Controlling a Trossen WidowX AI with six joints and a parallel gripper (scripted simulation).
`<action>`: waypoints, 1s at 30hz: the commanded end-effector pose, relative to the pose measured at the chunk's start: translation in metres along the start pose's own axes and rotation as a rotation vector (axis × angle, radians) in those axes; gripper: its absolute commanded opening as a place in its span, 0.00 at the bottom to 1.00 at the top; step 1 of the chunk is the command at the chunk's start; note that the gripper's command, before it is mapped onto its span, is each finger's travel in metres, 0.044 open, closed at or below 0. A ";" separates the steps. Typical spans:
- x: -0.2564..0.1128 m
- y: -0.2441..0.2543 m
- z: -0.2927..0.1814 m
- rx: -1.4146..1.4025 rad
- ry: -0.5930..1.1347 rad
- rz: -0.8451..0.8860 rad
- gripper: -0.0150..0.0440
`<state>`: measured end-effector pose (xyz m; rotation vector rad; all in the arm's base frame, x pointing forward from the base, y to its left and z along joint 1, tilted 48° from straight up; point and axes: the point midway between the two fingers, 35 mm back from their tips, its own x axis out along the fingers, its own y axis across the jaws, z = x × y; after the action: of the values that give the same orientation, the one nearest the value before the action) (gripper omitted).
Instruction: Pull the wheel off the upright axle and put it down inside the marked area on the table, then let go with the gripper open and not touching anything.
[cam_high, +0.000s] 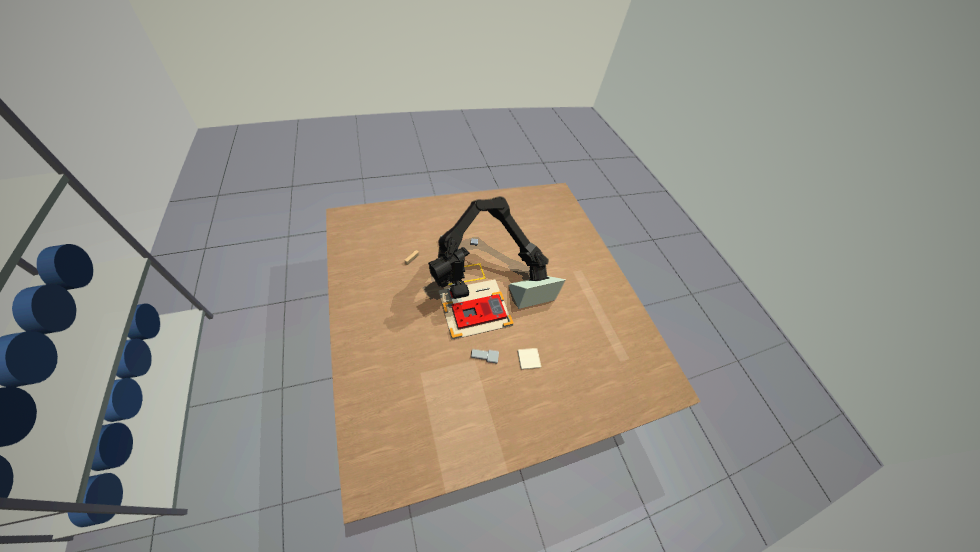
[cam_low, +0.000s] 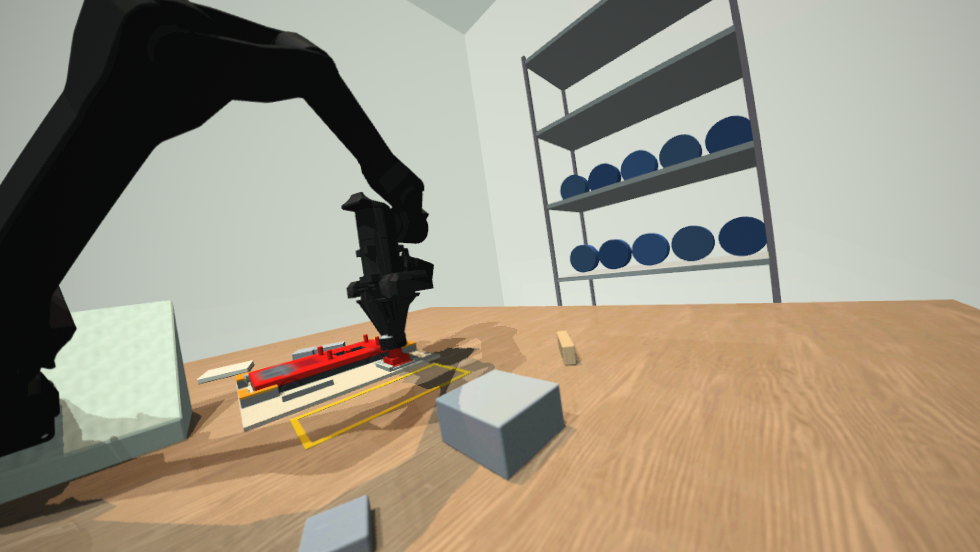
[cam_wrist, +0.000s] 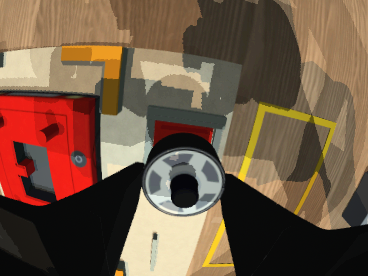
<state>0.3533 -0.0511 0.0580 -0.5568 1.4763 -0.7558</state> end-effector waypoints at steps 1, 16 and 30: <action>-0.004 0.001 0.000 0.000 -0.004 0.003 0.25; -0.009 0.001 0.000 -0.001 -0.004 0.003 0.25; -0.014 0.001 0.000 -0.001 -0.005 0.003 0.25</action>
<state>0.3533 -0.0445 0.0644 -0.5599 1.4788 -0.7564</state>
